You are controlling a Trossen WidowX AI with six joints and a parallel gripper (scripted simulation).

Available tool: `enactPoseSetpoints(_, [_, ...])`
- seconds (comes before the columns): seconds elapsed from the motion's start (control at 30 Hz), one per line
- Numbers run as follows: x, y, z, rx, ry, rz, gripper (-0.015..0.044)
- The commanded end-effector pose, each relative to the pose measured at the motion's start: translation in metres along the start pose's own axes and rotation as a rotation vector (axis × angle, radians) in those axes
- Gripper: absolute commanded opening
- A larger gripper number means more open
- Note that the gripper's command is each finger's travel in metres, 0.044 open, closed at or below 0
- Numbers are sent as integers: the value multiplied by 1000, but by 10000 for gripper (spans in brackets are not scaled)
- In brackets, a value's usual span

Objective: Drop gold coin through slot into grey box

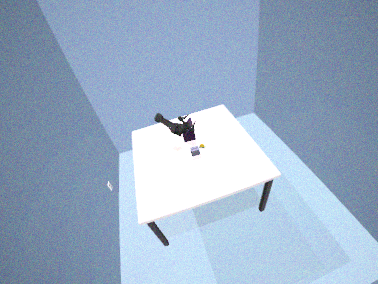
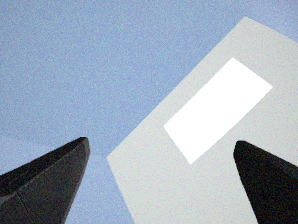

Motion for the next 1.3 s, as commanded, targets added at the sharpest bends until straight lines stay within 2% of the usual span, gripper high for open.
enactPoseSetpoints(0.0, [1,1,2,9,24,0,374])
enactPoseSetpoints(0.1, [14,14,32,150,363,-2,295])
enactPoseSetpoints(0.27, [63,30,90,518,1039,34,164])
enactPoseSetpoints(0.47, [111,29,121,858,1454,124,161])
enactPoseSetpoints(0.7, [166,14,140,1306,1776,325,161])
enactPoseSetpoints(0.93, [217,-13,144,1830,1860,706,161])
enactPoseSetpoints(1.1, [236,-48,136,2189,1593,1182,161])
enactPoseSetpoints(1.2, [238,-63,129,2272,1387,1432,161])
enactPoseSetpoints(1.27, [238,-65,129,2276,1365,1458,161])
Point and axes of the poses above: the point midway between the two fingers, 35 mm back from their tips, its own y axis out along the fingers, its own z axis across the jaws, x = y × z, the point moved 2 cm from there along -y, back along the fingers, and after that the axes turned 6 degrees about -y, right-handed, at the moved point
